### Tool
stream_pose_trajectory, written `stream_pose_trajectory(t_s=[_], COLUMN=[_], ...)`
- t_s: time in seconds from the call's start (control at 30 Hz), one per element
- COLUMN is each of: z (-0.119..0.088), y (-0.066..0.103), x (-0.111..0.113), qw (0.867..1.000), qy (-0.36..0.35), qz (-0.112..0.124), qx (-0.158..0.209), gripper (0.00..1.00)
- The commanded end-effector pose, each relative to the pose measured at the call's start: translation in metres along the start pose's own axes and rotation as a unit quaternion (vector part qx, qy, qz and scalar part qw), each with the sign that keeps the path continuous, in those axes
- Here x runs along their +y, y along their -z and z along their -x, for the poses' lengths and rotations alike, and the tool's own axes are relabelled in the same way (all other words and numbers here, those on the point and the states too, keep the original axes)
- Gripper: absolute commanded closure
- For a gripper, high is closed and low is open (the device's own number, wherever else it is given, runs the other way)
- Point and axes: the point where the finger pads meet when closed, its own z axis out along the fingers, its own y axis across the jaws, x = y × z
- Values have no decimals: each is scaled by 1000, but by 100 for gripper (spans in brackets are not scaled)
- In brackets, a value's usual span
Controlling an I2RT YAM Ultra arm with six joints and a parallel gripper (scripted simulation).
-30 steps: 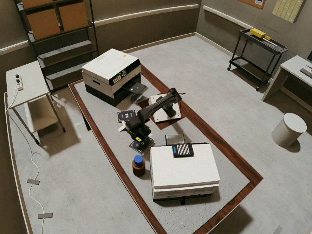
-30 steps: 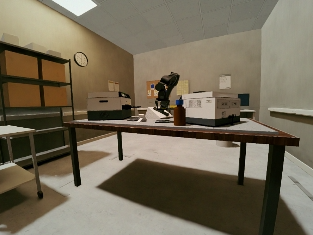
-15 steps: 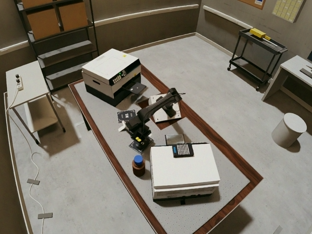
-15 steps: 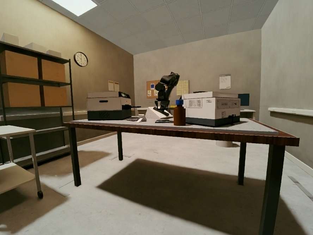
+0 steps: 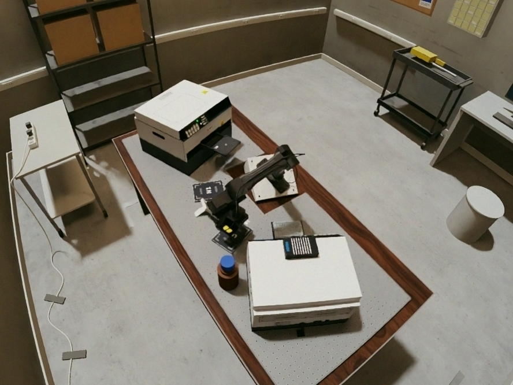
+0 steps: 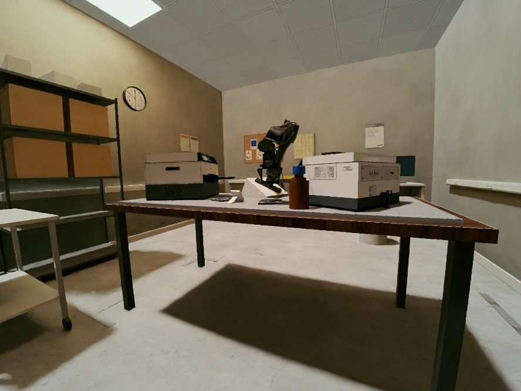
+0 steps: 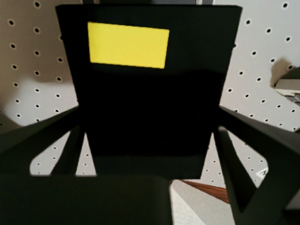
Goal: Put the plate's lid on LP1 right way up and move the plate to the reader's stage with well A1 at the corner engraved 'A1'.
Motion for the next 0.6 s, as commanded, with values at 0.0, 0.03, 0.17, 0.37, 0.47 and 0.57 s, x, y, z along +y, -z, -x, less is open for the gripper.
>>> stream_pose_trajectory(t_s=[0.0, 0.03, 0.17, 0.37, 0.47, 0.57], z=[2, 2, 3, 4, 3, 3], y=[3, 3, -8, -12, -19, -25], x=[-6, -6, -3, -5, -1, -8], qw=[1000, 1000, 1000, 1000, 1000, 1000], qy=[1, 1, 2, 3, 8, -1], qz=[-5, -5, -3, -8, -3, -6], qx=[-18, -18, -8, -13, -9, -6], gripper=[14, 14, 14, 14, 14, 14])
